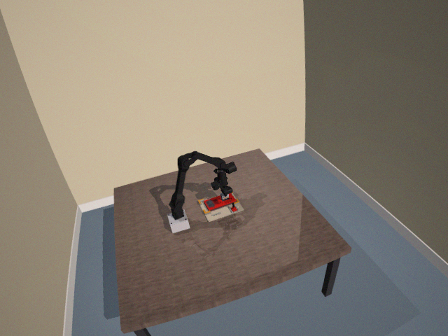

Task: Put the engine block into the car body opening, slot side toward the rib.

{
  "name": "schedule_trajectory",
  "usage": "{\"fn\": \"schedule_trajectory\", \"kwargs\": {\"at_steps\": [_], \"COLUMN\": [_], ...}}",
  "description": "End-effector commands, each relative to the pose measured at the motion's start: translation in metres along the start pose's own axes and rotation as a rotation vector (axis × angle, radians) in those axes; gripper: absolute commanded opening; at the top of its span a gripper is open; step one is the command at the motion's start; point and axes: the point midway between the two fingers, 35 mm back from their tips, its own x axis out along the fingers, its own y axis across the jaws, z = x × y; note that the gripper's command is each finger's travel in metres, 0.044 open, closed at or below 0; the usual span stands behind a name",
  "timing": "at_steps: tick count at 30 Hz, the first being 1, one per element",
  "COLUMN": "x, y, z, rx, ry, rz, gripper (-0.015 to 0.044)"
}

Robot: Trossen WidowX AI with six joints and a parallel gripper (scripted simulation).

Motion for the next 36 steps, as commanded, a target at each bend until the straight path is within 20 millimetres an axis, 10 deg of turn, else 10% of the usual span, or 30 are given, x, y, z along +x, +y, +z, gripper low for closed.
{"fn": "schedule_trajectory", "kwargs": {"at_steps": [1, 36], "x": [0.0011, 0.0093], "y": [-0.0002, -0.0003], "z": [-0.0002, -0.0002], "rx": [-0.004, 0.005], "ry": [0.001, 0.001], "rz": [-0.001, -0.001], "gripper": [0.0159, 0.0159]}}
